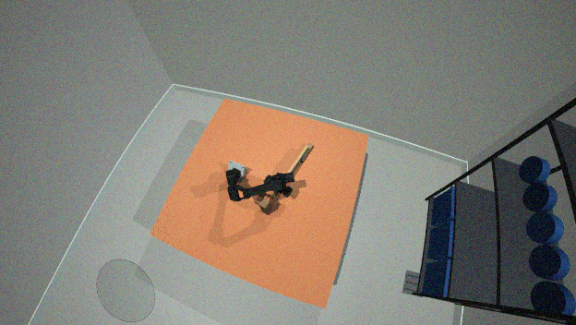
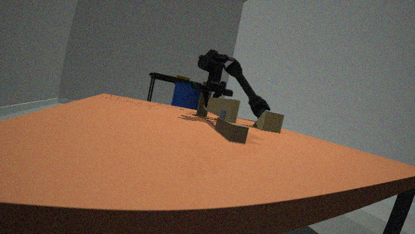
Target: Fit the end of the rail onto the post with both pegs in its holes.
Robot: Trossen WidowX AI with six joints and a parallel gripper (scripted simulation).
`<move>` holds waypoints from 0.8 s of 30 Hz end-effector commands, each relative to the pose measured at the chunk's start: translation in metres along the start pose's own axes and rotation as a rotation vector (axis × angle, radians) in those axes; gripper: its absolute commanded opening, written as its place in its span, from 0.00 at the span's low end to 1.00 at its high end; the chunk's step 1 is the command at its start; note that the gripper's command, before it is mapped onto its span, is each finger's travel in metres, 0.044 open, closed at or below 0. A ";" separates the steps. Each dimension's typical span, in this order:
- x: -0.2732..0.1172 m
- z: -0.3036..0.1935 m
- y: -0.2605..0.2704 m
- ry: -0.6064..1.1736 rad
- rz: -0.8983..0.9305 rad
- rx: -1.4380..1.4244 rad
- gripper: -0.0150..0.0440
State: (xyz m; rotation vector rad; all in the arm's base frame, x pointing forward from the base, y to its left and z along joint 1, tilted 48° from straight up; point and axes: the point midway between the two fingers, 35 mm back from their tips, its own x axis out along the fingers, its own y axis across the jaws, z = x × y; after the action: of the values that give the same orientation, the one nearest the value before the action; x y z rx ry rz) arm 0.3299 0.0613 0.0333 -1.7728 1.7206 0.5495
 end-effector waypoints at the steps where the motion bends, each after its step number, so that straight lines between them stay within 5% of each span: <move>1: 0.000 -0.002 0.000 -0.003 -0.002 -0.002 0.25; 24: 0.000 -0.009 0.000 -0.003 -0.002 -0.003 0.25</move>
State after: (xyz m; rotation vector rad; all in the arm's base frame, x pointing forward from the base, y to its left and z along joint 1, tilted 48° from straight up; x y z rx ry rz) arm 0.3296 0.0562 0.0368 -1.7712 1.7200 0.5514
